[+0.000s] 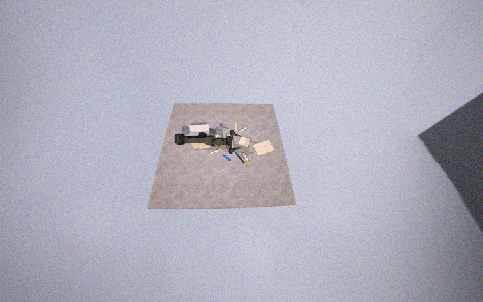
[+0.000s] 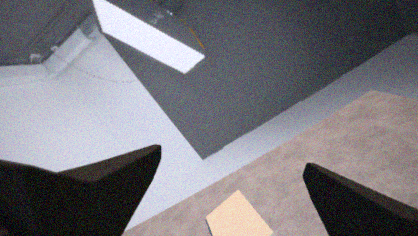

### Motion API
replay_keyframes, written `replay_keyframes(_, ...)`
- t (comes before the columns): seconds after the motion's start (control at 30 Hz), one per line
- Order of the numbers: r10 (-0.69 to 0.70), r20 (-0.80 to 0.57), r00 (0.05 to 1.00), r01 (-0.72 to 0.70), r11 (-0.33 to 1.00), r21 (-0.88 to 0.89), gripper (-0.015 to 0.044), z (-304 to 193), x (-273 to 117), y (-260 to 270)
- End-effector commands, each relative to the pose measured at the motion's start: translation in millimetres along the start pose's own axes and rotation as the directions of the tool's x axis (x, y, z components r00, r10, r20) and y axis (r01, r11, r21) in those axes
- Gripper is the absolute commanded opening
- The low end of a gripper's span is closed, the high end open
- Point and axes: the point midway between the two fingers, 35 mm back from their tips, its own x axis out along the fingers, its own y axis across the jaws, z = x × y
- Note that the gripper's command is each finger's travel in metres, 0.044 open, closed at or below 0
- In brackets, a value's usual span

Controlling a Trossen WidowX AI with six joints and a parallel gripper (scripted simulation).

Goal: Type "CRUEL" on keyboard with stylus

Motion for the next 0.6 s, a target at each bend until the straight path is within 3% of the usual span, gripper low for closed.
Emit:
replay_keyframes(0.0, 0.0, -0.01, 1.0, 0.0, 1.0, 0.003, 0.0414, -2, 2, 0)
replay_keyframes(0.23, -0.022, -0.387, 0.922, 0.049, 0.997, 0.058, 0.023, -98, 45, 23)
replay_keyframes(0.5, -0.118, -0.711, 0.694, 0.18, 0.984, 0.013, 0.002, -207, 48, 43)
replay_keyframes(0.57, -0.147, -0.766, 0.625, 0.187, 0.982, -0.037, 0.0, -232, 45, 50)
